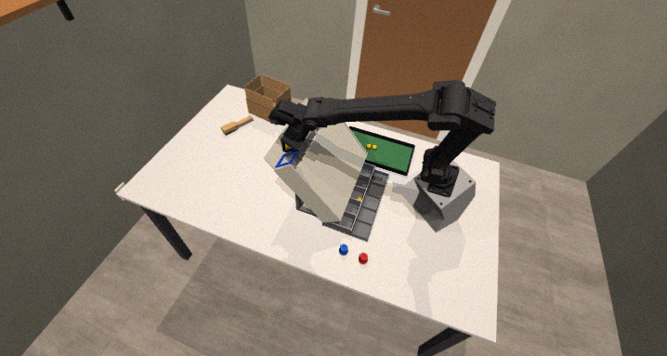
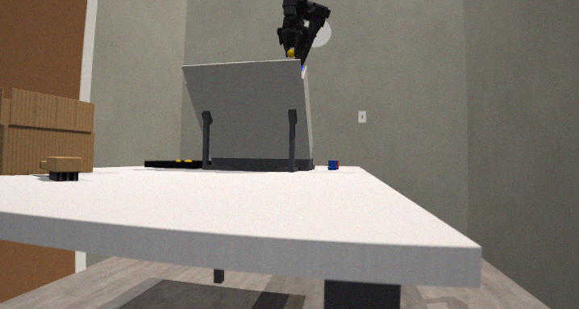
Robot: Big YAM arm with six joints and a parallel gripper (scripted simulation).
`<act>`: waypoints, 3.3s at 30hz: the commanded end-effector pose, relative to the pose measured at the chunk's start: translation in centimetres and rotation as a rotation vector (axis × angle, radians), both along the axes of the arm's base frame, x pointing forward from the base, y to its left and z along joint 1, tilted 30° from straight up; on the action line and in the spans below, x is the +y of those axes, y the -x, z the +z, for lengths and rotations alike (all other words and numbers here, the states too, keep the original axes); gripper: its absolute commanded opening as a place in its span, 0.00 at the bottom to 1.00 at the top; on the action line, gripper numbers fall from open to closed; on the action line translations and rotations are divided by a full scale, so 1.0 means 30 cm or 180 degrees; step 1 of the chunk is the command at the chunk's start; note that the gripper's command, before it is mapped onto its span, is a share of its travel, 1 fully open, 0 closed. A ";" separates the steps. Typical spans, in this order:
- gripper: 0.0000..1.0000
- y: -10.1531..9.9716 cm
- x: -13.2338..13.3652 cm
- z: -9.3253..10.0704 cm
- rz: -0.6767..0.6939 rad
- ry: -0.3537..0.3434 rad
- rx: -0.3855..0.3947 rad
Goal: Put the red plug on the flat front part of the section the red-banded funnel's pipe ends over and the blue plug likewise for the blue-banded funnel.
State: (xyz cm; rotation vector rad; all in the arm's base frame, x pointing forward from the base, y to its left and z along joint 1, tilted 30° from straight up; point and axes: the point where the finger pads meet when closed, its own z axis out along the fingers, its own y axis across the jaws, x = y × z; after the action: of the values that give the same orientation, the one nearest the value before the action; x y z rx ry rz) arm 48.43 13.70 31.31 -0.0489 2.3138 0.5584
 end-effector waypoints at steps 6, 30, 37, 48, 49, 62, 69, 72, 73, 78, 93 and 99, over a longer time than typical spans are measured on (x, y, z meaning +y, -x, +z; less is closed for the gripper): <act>0.00 -0.024 0.035 -0.038 0.0013 -0.0010 0.0044; 0.59 -0.013 0.005 0.008 -0.0020 -0.0013 -0.0050; 0.59 -0.013 0.006 0.006 -0.0019 -0.0013 -0.0047; 0.59 -0.013 0.006 0.006 -0.0019 -0.0013 -0.0047; 0.59 -0.013 0.006 0.006 -0.0019 -0.0013 -0.0047; 0.59 -0.013 0.006 0.006 -0.0019 -0.0013 -0.0047; 0.59 -0.013 0.006 0.006 -0.0019 -0.0013 -0.0047; 0.59 -0.013 0.006 0.006 -0.0019 -0.0013 -0.0047; 0.59 -0.013 0.006 0.006 -0.0019 -0.0013 -0.0047; 0.59 -0.013 0.006 0.006 -0.0019 -0.0013 -0.0047; 0.59 0.000 -0.018 0.051 -0.0001 -0.0012 0.0001; 0.59 0.010 -0.036 0.085 0.0012 -0.0011 0.0037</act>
State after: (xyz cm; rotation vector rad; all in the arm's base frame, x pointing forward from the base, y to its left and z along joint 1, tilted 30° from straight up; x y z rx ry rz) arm 47.37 13.54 29.65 -0.0379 2.3941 0.5750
